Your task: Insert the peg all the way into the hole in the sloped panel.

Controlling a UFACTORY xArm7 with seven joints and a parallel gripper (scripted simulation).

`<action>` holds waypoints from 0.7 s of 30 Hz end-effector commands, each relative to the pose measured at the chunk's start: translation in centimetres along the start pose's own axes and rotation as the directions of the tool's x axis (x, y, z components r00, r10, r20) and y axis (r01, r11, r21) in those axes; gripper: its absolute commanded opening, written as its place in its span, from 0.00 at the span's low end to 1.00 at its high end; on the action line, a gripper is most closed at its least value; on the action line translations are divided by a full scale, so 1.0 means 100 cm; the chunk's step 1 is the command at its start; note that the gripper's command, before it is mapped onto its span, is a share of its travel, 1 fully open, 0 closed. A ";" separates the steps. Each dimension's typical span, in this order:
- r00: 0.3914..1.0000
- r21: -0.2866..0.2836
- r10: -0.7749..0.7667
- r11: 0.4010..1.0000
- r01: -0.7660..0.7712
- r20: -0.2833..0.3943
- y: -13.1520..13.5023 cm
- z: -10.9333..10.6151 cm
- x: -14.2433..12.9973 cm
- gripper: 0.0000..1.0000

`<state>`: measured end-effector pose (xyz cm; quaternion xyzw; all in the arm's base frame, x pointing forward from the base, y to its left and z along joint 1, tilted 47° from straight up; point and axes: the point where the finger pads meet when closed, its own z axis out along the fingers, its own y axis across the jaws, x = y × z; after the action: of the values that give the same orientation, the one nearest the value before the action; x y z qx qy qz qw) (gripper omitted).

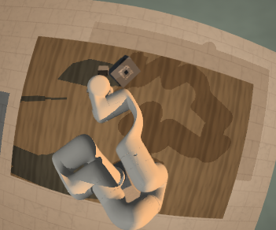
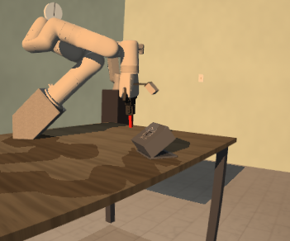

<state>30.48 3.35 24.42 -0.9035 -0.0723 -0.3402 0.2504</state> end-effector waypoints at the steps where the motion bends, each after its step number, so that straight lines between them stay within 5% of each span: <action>1: 0.998 0.018 0.069 0.997 -0.069 -0.001 0.002 -0.002 0.003 0.00; 21: 0.941 0.095 0.337 0.937 -0.337 0.017 0.012 -0.009 0.011 0.00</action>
<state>31.07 2.06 25.12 -0.8922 0.0516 -0.2937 0.3393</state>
